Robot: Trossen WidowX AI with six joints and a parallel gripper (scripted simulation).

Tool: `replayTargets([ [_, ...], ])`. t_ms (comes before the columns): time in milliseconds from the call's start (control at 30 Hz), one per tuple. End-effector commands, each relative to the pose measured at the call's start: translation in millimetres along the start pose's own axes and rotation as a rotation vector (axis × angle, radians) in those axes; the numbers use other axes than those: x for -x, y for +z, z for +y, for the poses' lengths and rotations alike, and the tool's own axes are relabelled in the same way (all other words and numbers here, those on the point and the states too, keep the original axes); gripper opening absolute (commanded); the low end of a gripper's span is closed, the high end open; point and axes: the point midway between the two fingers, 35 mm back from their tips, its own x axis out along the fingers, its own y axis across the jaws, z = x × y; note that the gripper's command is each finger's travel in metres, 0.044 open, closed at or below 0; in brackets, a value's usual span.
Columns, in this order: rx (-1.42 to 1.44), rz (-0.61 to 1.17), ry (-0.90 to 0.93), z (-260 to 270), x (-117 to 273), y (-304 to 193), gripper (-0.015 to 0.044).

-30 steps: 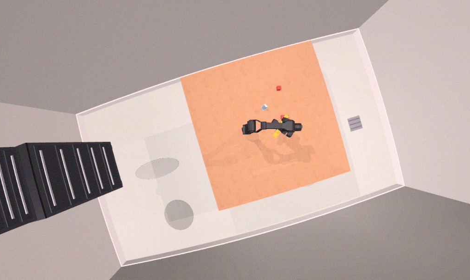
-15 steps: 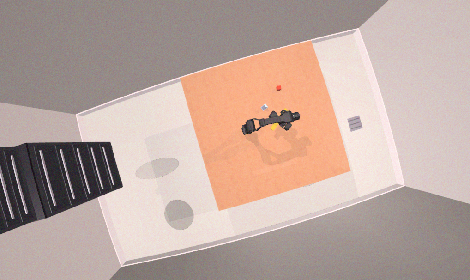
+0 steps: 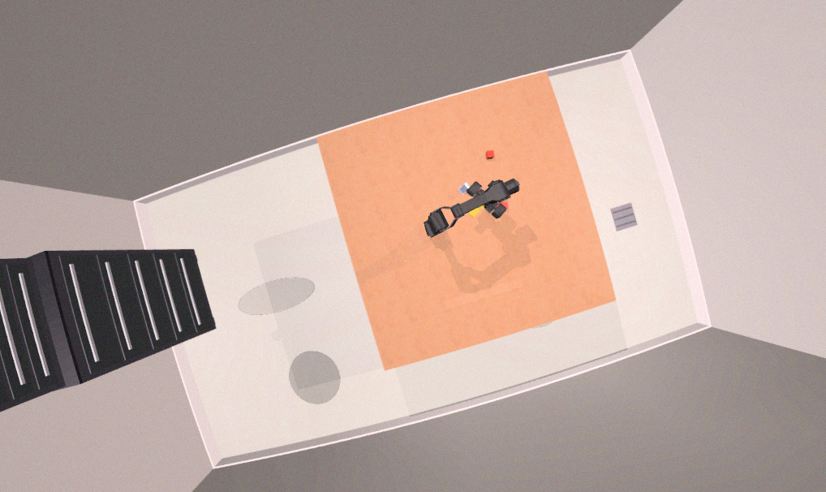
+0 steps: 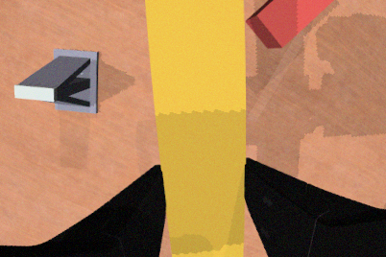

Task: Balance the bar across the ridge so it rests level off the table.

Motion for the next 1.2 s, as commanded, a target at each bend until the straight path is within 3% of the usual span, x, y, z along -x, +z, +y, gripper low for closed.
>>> replayTargets([
  [0,-0.028,-0.005,-0.005,14.8,2.0,2.3,0.0000],
  [833,-0.169,-0.005,0.004,109.8,2.1,5.3,0.0000],
  [1167,-0.171,-0.005,0.005,113.5,-8.0,5.6,0.0000],
])
